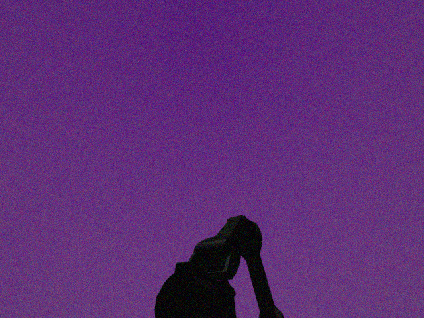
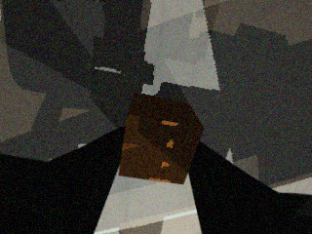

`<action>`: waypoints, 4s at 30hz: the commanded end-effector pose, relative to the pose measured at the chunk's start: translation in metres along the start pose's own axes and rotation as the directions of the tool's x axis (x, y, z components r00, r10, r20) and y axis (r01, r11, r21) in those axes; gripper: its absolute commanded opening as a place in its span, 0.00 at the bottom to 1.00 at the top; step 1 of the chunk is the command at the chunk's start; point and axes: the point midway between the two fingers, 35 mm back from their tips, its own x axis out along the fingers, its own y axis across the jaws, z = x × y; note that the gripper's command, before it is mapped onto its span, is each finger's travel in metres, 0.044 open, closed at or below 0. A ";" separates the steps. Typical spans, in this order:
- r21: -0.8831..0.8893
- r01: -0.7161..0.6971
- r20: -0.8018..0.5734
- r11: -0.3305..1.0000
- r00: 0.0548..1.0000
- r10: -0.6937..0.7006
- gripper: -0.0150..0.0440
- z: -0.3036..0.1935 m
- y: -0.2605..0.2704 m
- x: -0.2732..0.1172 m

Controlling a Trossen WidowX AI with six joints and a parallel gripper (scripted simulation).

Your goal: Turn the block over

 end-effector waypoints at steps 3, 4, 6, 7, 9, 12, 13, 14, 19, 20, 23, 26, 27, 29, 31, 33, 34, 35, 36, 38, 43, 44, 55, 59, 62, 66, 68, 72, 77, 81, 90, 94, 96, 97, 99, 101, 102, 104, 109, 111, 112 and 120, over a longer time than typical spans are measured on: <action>0.005 -0.001 0.002 1.000 1.000 0.001 0.42 0.000 0.000 0.000; 0.005 -0.001 0.002 1.000 1.000 0.001 0.41 0.000 0.000 0.000; 0.005 -0.001 0.002 1.000 1.000 0.001 0.39 0.000 0.000 0.000; 0.005 -0.001 0.002 1.000 1.000 0.001 0.37 0.000 0.000 0.000; 0.005 -0.001 0.002 1.000 1.000 0.001 0.32 0.000 0.000 -0.001; 0.005 -0.001 0.002 1.000 1.000 0.001 0.25 0.001 0.000 -0.023; 0.005 -0.001 0.002 1.000 1.000 0.001 0.25 0.000 0.000 -0.028; 0.005 -0.001 0.002 1.000 1.000 0.001 0.25 0.000 0.000 -0.030; 0.005 -0.001 0.011 1.000 1.000 0.000 0.25 0.001 0.000 -0.029; 0.004 0.000 0.023 1.000 1.000 0.000 0.25 0.001 0.000 -0.029; 0.004 0.002 0.065 1.000 0.998 -0.002 0.25 0.002 0.000 -0.026; 0.004 0.003 0.107 1.000 0.994 -0.003 0.25 0.003 0.000 -0.024; 0.004 0.003 0.120 1.000 0.993 -0.004 0.25 0.003 0.000 -0.023; 0.004 0.004 0.148 1.000 0.989 -0.004 0.25 0.004 0.000 -0.022; 0.003 0.004 0.176 1.000 0.984 -0.005 0.25 0.004 0.000 -0.021; 0.003 0.004 0.203 1.000 0.979 -0.005 0.25 0.004 0.000 -0.020; 0.003 0.004 0.217 1.000 0.976 -0.005 0.25 0.004 0.000 -0.020; 0.003 0.004 0.231 1.000 0.973 -0.005 0.25 0.004 0.000 -0.020; 0.003 0.004 0.244 1.000 0.970 -0.005 0.25 0.004 0.000 -0.019; 0.003 0.004 0.271 1.000 0.963 -0.005 0.25 0.004 0.000 -0.019; 0.004 0.004 0.338 1.000 0.941 -0.005 0.25 0.003 0.000 -0.018; 0.004 0.003 0.351 1.000 0.936 -0.004 0.25 0.002 0.000 -0.018; 0.005 -0.001 0.488 1.000 0.873 -0.002 0.25 -0.004 0.000 -0.020; 0.005 -0.001 0.498 1.000 0.867 -0.002 0.25 -0.004 0.000 -0.020; 0.004 0.000 0.528 1.000 0.849 -0.003 0.25 -0.001 0.000 -0.014; 0.003 0.003 0.579 1.000 0.815 -0.004 0.25 0.003 0.000 -0.005; 0.002 0.003 0.604 1.000 0.797 -0.004 0.25 0.005 0.000 -0.002; 0.002 0.005 0.651 1.000 0.759 -0.005 0.25 0.006 0.000 0.005; 0.002 0.005 0.707 1.000 0.707 -0.005 0.25 0.007 0.000 0.011; 0.003 0.005 0.749 1.000 0.663 -0.005 0.25 0.005 0.000 0.014; 0.005 0.001 0.832 1.000 0.555 -0.004 0.25 -0.003 0.000 0.014; 0.006 -0.002 0.858 1.000 0.513 -0.004 0.25 -0.008 0.000 0.012; 0.006 -0.002 0.860 1.000 0.511 -0.004 0.25 -0.008 0.000 0.012; 0.006 -0.002 0.861 1.000 0.509 -0.004 0.25 -0.008 0.000 0.012; 0.006 -0.002 0.870 1.000 0.494 -0.004 0.25 -0.008 0.000 0.010; 0.006 -0.002 0.874 1.000 0.485 -0.004 0.25 -0.008 0.000 0.009; 0.006 -0.002 0.874 1.000 0.485 -0.004 0.25 -0.008 0.000 0.009; 0.006 -0.002 0.874 1.000 0.485 -0.004 0.25 -0.008 0.000 0.009; 0.006 -0.002 0.874 1.000 0.485 -0.004 0.25 -0.008 0.000 0.009; 0.006 -0.002 0.874 1.000 0.485 -0.004 0.25 -0.008 0.000 0.009; 0.006 -0.002 0.874 1.000 0.485 -0.004 0.25 -0.008 0.000 0.009; 0.006 -0.002 0.874 1.000 0.485 -0.004 0.57 -0.008 0.000 0.009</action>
